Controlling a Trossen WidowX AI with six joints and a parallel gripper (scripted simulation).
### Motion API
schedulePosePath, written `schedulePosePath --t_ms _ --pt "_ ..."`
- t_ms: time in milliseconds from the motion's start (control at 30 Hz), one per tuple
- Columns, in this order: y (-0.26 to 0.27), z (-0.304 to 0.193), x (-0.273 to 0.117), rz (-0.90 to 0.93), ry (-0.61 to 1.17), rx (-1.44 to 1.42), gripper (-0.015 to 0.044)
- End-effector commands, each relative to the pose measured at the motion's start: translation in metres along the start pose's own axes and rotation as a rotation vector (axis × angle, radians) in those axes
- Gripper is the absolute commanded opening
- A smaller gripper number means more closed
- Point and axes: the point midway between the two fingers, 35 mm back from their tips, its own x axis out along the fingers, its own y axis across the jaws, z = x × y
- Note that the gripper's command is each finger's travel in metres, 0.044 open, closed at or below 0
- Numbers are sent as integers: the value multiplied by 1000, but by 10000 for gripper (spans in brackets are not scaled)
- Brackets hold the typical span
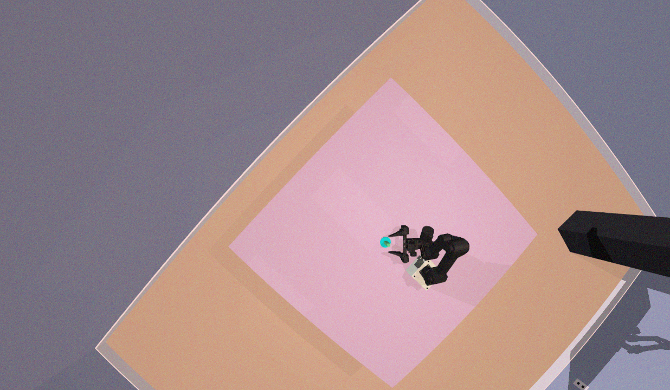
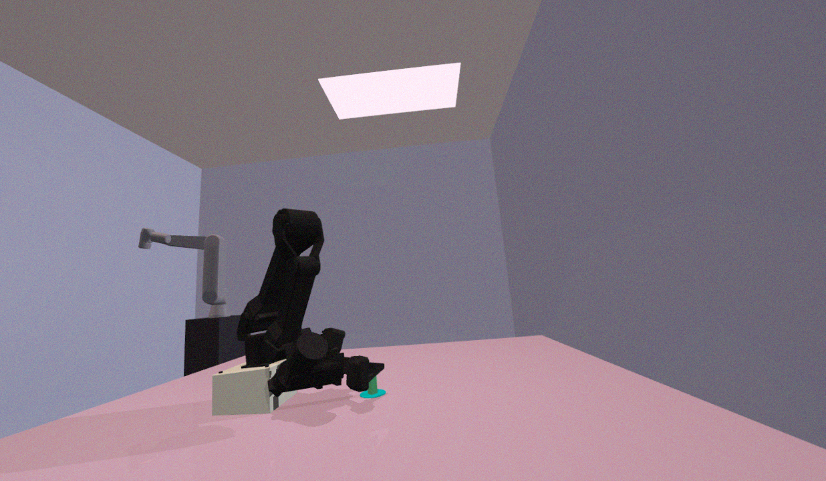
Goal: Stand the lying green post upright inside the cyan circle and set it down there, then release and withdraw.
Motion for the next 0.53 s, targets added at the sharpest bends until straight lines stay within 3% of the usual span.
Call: schedulePosePath --t_ms 0,500 --pt "-2 8 -1 -2 3 7 400" --pt "-4 49 -5 -1 1 2 400"
